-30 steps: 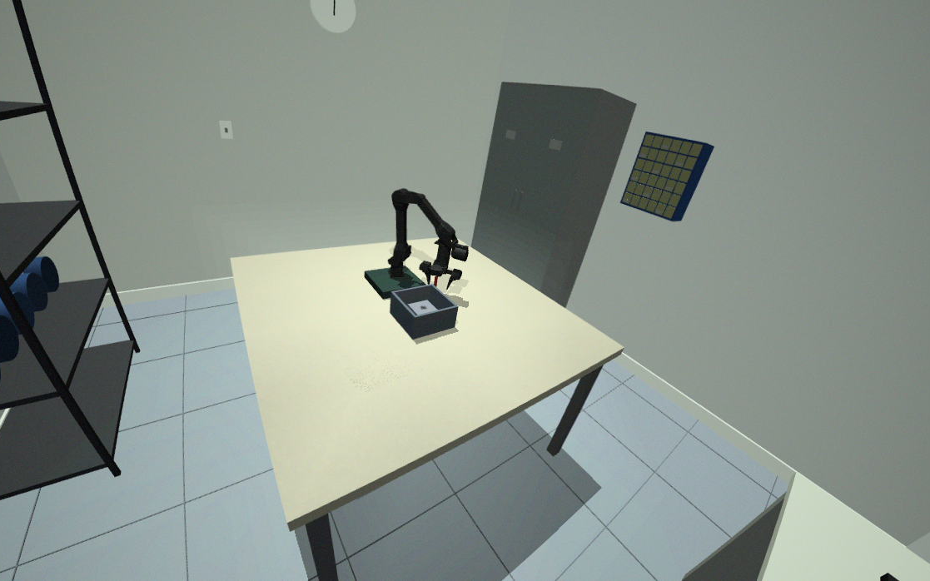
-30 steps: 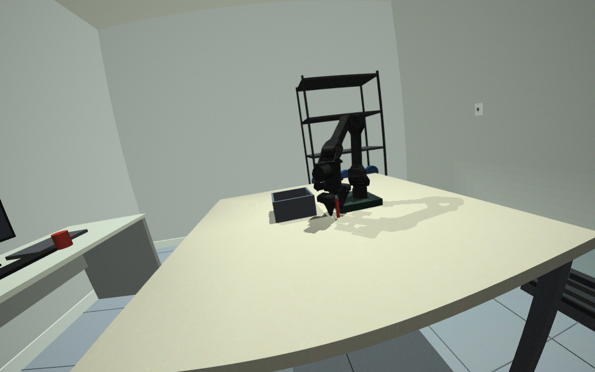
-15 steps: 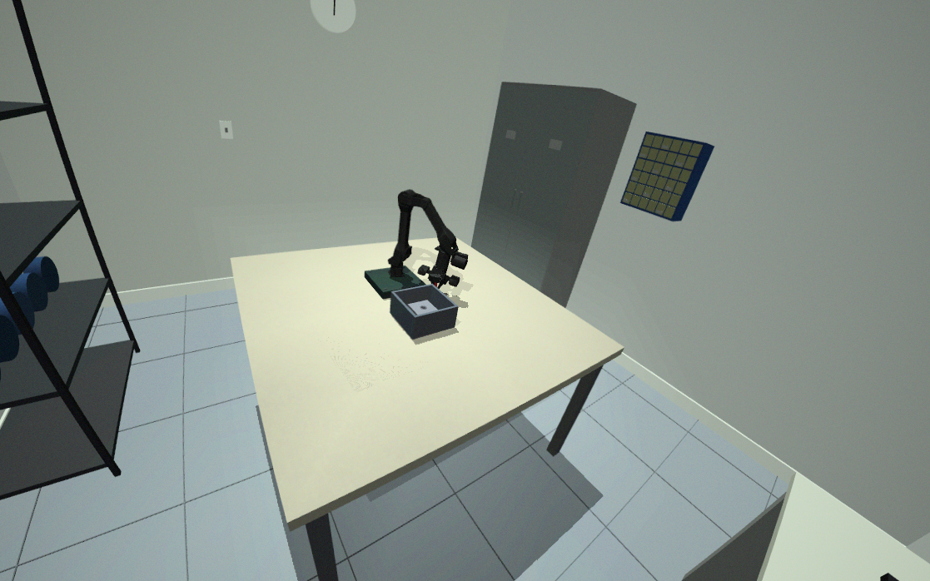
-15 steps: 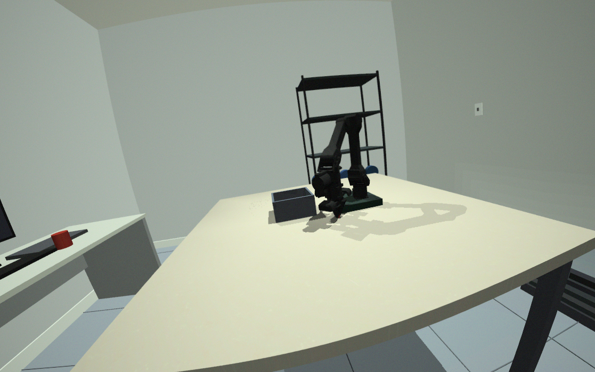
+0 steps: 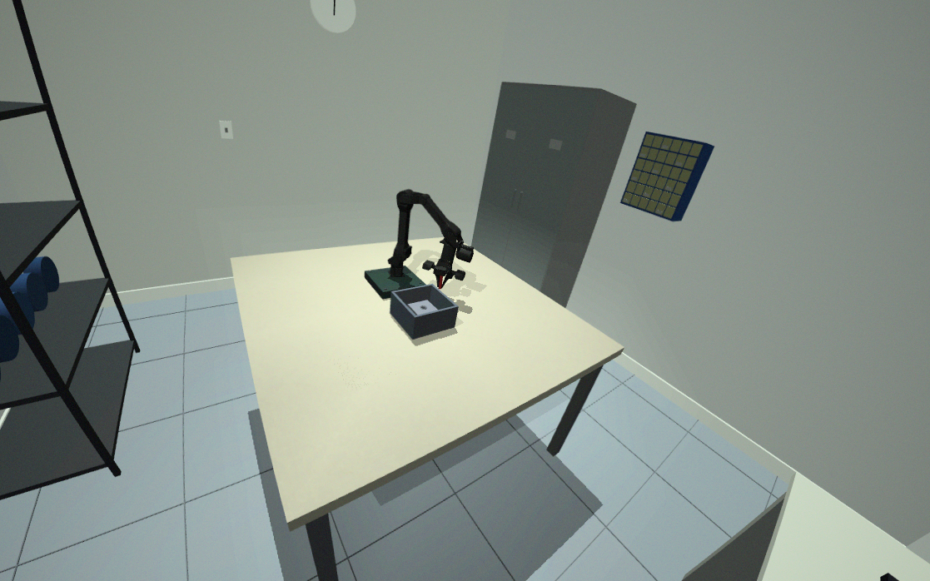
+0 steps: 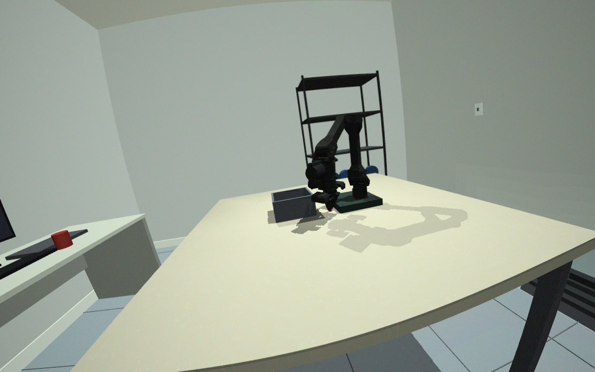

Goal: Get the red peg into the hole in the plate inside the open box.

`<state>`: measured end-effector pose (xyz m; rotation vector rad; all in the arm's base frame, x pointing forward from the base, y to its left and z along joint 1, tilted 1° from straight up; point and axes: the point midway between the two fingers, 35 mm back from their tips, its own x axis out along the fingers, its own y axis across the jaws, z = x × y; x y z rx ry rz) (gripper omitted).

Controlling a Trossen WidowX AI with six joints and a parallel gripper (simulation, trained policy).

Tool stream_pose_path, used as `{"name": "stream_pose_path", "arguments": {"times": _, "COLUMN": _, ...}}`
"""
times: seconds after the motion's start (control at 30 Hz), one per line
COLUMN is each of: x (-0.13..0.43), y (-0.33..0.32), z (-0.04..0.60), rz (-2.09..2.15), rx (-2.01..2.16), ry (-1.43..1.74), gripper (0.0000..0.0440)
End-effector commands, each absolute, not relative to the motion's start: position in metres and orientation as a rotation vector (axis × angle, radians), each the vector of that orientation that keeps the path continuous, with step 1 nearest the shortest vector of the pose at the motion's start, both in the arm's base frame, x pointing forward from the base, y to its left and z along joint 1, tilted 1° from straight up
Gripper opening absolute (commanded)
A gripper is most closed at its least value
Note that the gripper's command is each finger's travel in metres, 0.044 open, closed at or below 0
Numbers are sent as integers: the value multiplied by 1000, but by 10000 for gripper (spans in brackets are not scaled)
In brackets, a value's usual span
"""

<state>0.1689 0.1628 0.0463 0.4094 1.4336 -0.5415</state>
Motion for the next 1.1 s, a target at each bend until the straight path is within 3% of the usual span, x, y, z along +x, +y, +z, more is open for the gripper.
{"name": "stream_pose_path", "arguments": {"times": 0.0, "x": 181, "y": 164, "z": 69, "rz": -522, "rx": 437, "ry": 1390, "gripper": 0}}
{"name": "stream_pose_path", "arguments": {"times": 0.5, "x": 227, "y": 141, "z": 124, "rz": -616, "rx": 572, "ry": 1232, "gripper": 0}}
{"name": "stream_pose_path", "arguments": {"times": 1.07, "x": 292, "y": 82, "z": 131, "rz": -736, "rx": 652, "ry": 1108, "gripper": 0}}
